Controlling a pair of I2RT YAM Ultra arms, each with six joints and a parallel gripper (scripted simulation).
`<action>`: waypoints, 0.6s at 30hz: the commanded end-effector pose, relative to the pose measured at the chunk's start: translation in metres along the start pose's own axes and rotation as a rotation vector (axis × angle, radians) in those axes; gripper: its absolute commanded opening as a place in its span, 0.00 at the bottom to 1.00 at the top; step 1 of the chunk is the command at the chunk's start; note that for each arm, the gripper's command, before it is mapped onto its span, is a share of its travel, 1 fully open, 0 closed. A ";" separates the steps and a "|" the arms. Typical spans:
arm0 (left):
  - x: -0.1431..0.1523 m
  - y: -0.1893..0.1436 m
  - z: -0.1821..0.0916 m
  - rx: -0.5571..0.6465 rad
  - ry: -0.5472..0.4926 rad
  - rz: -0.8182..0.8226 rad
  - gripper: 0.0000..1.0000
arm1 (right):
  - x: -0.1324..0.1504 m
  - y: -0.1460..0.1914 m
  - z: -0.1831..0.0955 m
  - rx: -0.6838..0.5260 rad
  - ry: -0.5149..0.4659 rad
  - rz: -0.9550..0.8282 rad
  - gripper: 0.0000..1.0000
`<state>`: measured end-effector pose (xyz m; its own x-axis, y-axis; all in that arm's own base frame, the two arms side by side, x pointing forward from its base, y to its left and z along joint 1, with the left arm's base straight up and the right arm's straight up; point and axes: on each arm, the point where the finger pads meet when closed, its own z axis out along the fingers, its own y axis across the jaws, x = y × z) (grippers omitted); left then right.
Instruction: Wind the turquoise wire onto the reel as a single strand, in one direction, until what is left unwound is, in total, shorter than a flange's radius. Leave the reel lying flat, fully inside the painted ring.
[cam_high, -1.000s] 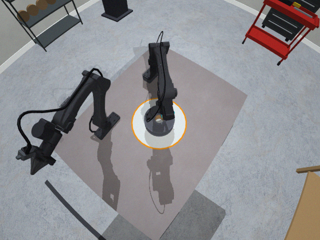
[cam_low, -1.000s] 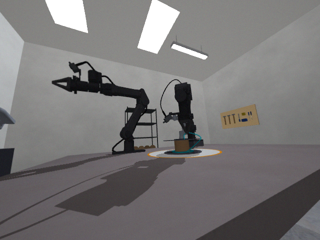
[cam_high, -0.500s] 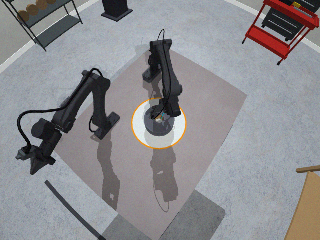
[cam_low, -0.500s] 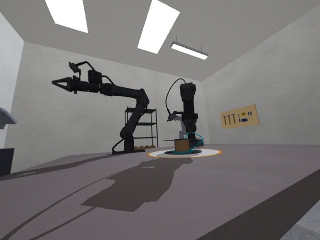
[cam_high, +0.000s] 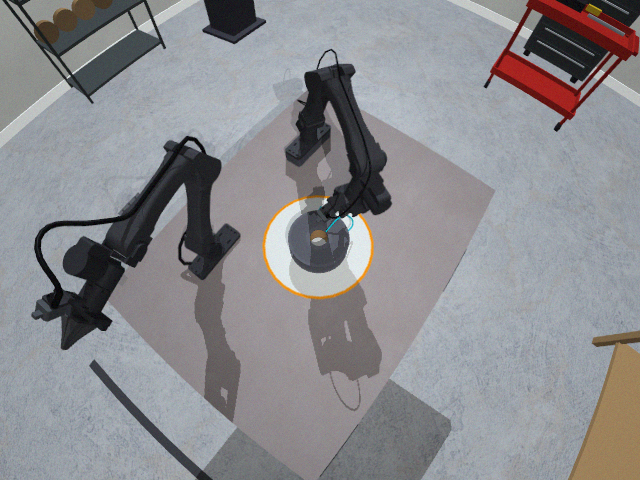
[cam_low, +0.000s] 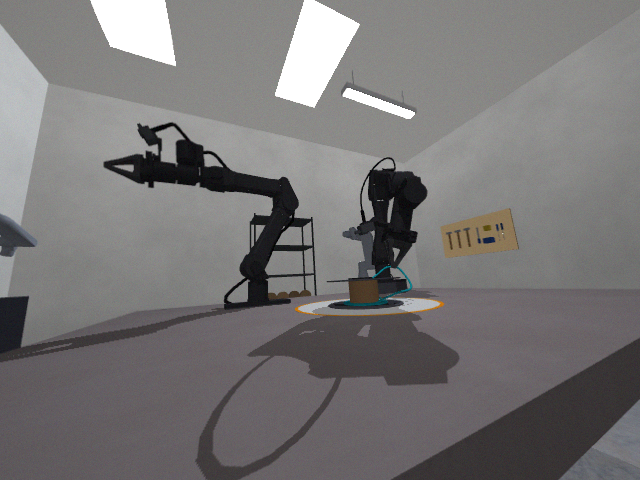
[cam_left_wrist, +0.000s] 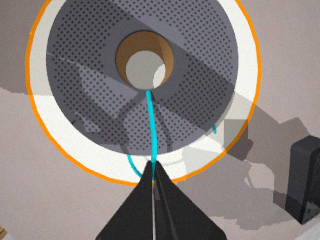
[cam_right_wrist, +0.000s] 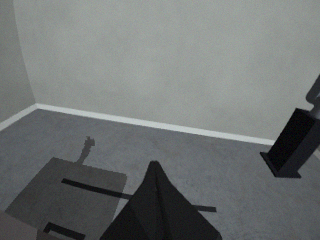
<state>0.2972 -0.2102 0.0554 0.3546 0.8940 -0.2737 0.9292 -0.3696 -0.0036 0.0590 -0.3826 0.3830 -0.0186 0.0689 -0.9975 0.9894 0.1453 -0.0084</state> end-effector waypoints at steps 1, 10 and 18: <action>-0.011 0.008 -0.013 -0.070 -0.129 0.053 0.00 | -0.024 0.000 -0.007 -0.005 -0.071 0.008 0.00; 0.007 0.003 -0.018 -0.100 -0.293 0.043 0.00 | -0.024 0.000 -0.007 -0.005 -0.071 0.008 0.00; 0.019 -0.001 -0.019 -0.119 -0.393 0.037 0.00 | -0.024 0.000 -0.007 -0.005 -0.071 0.008 0.00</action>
<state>0.3065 -0.1774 0.0553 0.3019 0.7773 -0.5519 0.9441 -0.3243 0.0597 0.0590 -0.3826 0.3830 -0.0186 0.0688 -0.9975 0.9893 0.1453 -0.0084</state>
